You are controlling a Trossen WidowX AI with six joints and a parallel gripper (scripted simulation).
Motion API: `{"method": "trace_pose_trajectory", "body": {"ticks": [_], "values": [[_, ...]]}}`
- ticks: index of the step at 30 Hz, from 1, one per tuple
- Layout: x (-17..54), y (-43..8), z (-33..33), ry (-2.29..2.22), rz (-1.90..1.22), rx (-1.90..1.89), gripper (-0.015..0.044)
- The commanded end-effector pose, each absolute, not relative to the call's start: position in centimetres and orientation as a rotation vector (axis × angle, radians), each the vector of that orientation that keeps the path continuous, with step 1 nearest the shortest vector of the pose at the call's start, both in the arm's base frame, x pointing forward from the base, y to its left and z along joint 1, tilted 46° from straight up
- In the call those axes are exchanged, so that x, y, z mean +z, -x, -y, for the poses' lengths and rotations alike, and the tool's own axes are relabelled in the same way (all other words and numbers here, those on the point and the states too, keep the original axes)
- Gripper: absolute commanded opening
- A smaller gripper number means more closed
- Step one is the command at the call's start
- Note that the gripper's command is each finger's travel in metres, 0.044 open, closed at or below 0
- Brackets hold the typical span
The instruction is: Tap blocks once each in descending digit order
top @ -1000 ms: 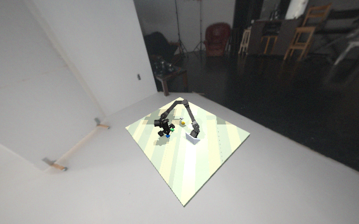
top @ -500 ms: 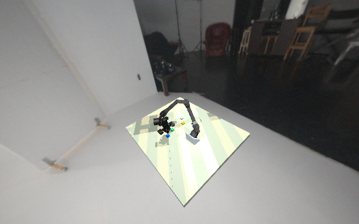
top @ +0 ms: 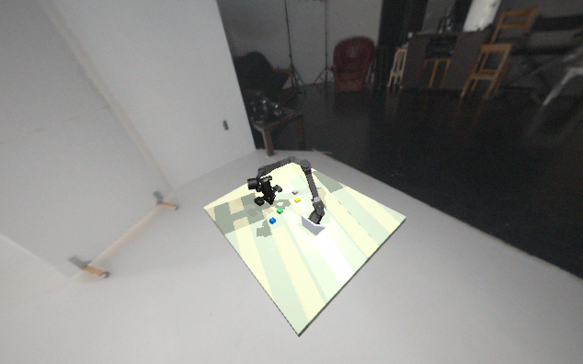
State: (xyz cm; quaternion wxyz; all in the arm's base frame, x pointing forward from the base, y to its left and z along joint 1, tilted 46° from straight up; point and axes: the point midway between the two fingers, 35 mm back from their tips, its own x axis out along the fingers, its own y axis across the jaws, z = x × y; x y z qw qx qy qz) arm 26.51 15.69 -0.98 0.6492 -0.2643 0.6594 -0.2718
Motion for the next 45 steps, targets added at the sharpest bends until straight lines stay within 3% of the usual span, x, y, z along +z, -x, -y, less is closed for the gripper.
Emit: {"method": "trace_pose_trajectory", "body": {"ticks": [1,7,14,20,27,45], "values": [[3.5,-30.6,-12.3,0.551,-1.483,-0.612,0.0020],[10.8,-34.3,-4.7,0.555,-1.474,-0.617,0.0020],[17.9,-34.6,3.6,0.579,-1.469,-0.663,0.0020],[17.8,-34.6,3.7,0.579,-1.469,-0.663,0.0020],[12.5,-34.5,9.2,0.580,-1.467,-0.666,0.0020],[10.9,-34.5,10.9,0.581,-1.467,-0.666,0.0020]]}}
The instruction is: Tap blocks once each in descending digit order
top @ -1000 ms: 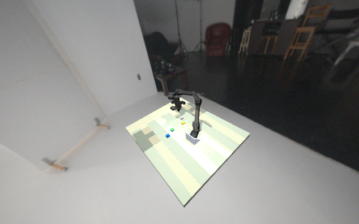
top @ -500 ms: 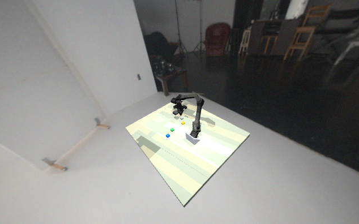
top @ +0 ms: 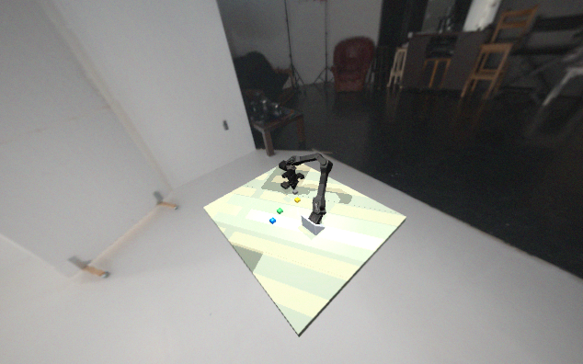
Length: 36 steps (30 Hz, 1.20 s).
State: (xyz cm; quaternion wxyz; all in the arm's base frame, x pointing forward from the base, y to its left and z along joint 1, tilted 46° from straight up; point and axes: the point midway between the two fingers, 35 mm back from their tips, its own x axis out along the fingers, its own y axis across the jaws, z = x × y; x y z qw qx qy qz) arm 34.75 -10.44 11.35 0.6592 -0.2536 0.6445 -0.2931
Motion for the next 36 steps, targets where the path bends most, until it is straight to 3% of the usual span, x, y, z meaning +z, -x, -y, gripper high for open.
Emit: {"method": "trace_pose_trajectory", "body": {"ticks": [1,19,23,33,36], "values": [[10.8,-34.5,11.0,0.581,-1.467,-0.666,0.0020],[12.3,-34.5,9.4,0.581,-1.467,-0.666,0.0020],[11.1,-35.1,6.9,0.588,-1.466,-0.633,0.0125],[3.5,-34.6,-7.5,0.600,-1.478,-0.529,0.0387],[0.8,-32.9,-11.8,0.581,-1.485,-0.544,0.0400]]}}
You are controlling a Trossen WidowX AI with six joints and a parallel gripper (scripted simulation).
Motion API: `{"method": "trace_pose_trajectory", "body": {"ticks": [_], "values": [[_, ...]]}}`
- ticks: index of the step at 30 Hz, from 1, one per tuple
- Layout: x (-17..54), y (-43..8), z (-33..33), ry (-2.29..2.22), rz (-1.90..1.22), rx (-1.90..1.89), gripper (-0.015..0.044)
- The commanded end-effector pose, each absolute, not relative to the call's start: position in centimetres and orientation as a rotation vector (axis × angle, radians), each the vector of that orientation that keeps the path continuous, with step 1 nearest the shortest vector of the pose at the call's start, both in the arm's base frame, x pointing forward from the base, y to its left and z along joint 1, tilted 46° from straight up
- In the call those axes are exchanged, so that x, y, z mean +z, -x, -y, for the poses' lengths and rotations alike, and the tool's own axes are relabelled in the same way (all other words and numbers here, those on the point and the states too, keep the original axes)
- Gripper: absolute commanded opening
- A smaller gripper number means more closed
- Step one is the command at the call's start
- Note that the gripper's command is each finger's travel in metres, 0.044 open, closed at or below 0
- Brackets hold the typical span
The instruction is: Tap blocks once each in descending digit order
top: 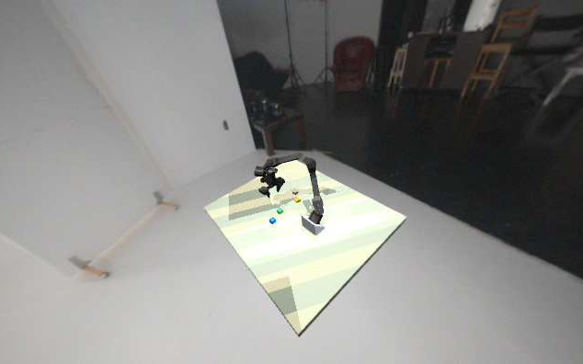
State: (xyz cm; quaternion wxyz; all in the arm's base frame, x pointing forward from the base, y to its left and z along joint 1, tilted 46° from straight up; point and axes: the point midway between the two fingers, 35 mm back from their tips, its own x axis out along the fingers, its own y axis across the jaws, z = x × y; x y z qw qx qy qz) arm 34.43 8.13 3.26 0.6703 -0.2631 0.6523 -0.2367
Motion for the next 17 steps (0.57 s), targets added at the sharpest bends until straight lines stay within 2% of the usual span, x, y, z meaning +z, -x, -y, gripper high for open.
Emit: {"method": "trace_pose_trajectory", "body": {"ticks": [1,9,17], "values": [[-0.1,-32.2,-13.1,0.577,-1.487,-0.552,0.0400],[-5.9,-25.8,-20.4,0.567,-1.477,-0.644,0.0400],[-6.2,-25.3,-20.7,0.567,-1.475,-0.651,0.0400]]}}
